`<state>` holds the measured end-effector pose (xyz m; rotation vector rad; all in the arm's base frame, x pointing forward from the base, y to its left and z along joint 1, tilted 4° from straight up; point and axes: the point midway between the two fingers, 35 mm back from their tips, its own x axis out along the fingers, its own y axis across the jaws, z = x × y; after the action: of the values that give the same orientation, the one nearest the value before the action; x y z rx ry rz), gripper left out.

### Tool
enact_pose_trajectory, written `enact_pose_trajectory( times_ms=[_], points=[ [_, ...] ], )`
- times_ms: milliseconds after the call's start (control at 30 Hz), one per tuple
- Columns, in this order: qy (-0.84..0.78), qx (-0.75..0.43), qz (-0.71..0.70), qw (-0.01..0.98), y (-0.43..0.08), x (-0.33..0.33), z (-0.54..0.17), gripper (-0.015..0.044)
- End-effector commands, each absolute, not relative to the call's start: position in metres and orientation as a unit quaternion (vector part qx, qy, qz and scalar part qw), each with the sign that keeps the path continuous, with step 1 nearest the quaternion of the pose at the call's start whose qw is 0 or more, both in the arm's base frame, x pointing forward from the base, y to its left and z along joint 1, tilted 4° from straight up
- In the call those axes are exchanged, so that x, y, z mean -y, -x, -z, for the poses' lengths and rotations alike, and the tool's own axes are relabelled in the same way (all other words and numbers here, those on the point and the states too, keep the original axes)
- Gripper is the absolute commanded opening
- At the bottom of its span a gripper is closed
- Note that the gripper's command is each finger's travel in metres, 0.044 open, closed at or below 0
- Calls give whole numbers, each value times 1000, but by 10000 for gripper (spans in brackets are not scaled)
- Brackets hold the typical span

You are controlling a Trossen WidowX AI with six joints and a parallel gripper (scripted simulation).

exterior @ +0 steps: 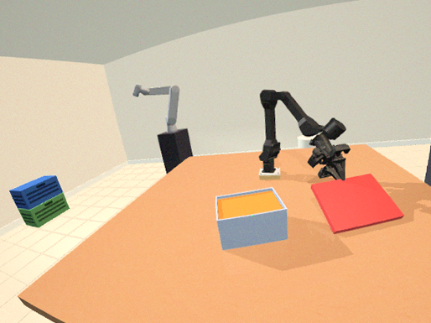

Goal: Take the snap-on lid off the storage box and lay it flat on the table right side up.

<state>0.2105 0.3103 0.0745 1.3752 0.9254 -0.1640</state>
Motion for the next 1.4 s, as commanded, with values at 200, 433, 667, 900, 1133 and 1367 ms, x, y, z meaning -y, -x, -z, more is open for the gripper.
enact_pose_trajectory(
  times_ms=[200,433,667,900,1133,1367],
  points=[
    [-600,-417,83,677,-208,-307,-55,0],
    [-600,-417,83,677,-207,-308,-49,0],
    [-600,-417,83,677,-210,-311,-64,184],
    [-600,-417,83,677,-208,-310,-63,327],
    [-600,-417,83,677,-195,-303,-63,440],
    [-600,-418,84,677,-183,-297,-63,440]
  ],
)
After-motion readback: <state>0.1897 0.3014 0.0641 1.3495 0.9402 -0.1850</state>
